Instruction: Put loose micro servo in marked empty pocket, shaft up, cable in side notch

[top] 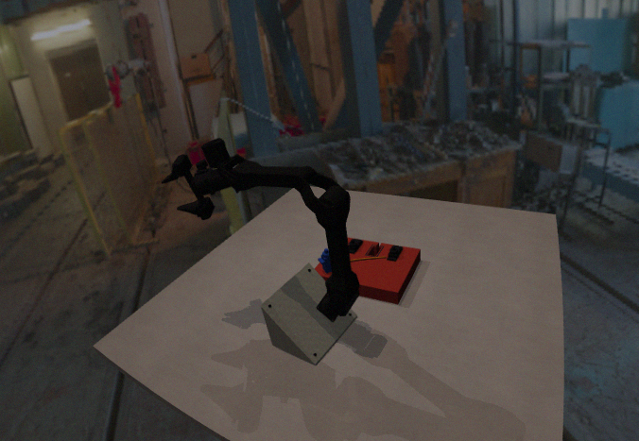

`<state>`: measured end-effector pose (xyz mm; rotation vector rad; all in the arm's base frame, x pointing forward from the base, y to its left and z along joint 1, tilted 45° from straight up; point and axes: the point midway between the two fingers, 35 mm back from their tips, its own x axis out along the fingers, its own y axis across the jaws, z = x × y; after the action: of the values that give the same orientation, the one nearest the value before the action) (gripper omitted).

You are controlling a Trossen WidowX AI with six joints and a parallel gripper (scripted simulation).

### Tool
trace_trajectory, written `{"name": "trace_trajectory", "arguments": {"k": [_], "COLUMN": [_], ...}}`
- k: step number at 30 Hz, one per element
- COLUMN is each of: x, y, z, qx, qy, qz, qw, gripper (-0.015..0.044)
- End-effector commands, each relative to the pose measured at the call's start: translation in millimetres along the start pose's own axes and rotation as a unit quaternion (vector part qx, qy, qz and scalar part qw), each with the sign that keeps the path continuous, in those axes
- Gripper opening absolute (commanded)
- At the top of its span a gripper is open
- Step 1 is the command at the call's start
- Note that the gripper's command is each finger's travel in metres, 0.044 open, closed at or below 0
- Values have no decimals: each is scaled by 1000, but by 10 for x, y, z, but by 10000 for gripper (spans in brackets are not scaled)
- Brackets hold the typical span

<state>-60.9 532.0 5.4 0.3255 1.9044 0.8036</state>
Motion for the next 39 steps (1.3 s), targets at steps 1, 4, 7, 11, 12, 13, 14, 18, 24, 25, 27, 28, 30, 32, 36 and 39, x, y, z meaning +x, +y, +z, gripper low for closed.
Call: {"name": "trace_trajectory", "arguments": {"k": [1,4,7,11,12,13,14,18,24,25,27,28,30,32,36,39], "x": [-155,-276,-403,-596,-645,-702,-756,-986,-1368,-1437,-1576,-1646,-1788,-1937,-2245,-2476], "y": [-181,-350,-536,-795,-860,-929,-997,-1274,-1695,-1766,-1905,-1974,-2108,-2242,-2498,-2673], "z": [257,452,628,839,884,931,974,1122,1270,1286,1311,1319,1328,1326,1291,1238], "qx": [42,73,104,147,157,168,178,219,276,286,303,312,328,345,374,393], "qy": [-39,-67,-94,-130,-139,-148,-156,-188,-231,-237,-249,-255,-266,-275,-291,-300], "qz": [-31,-57,-84,-123,-132,-142,-152,-193,-256,-267,-289,-300,-321,-344,-389,-423], "qw": [998,993,987,973,969,964,960,938,897,889,873,865,847,829,790,759], "gripper": [440,440,440,440,440,440,440,440,440,440,440,440,440,440,440,440]}}
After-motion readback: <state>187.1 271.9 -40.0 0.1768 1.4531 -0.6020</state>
